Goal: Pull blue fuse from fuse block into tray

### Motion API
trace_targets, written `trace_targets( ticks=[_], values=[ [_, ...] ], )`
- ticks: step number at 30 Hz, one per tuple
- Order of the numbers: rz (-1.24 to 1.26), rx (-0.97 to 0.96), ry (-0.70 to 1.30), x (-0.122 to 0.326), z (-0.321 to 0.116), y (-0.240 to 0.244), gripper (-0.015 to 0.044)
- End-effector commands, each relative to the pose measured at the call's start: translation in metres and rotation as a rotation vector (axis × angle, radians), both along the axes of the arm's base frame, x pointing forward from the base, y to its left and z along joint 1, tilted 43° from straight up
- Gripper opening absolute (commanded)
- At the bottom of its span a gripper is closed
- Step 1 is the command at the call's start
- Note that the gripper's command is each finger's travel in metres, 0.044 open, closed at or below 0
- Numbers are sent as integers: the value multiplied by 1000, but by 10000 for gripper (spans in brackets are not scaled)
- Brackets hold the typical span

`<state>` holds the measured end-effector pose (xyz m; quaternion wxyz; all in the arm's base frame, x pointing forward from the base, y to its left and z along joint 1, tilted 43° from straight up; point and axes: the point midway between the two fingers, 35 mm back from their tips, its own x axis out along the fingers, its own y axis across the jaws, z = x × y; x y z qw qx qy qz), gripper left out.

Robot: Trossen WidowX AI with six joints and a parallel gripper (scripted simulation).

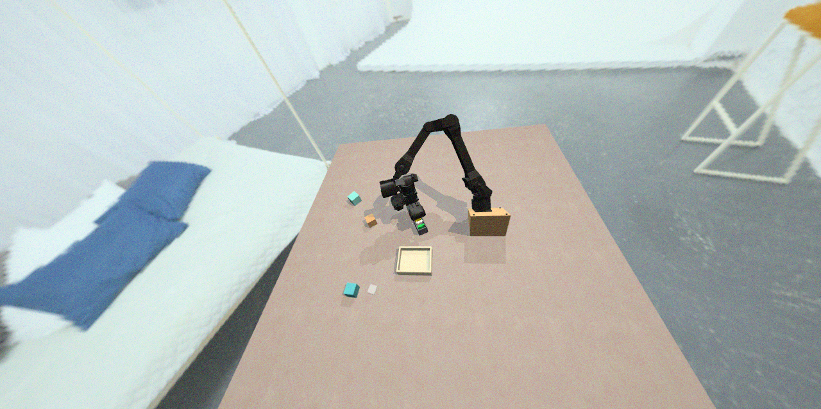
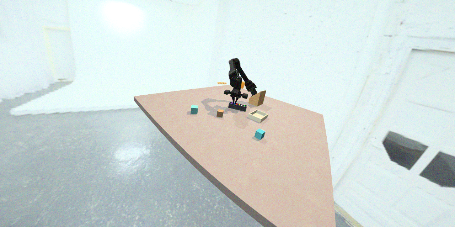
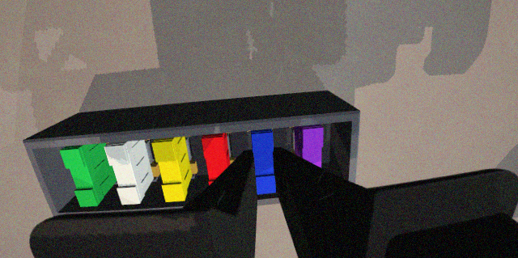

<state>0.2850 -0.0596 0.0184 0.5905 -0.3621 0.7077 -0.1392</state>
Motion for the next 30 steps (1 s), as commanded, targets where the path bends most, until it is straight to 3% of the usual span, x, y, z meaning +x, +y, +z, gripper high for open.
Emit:
trace_targets(
  ticks=[1, 30],
  values=[
    [-1, 0, -1, 0, 1, 1, 0],
    [1, -1, 1, 1, 11, 11, 0]
  ],
)
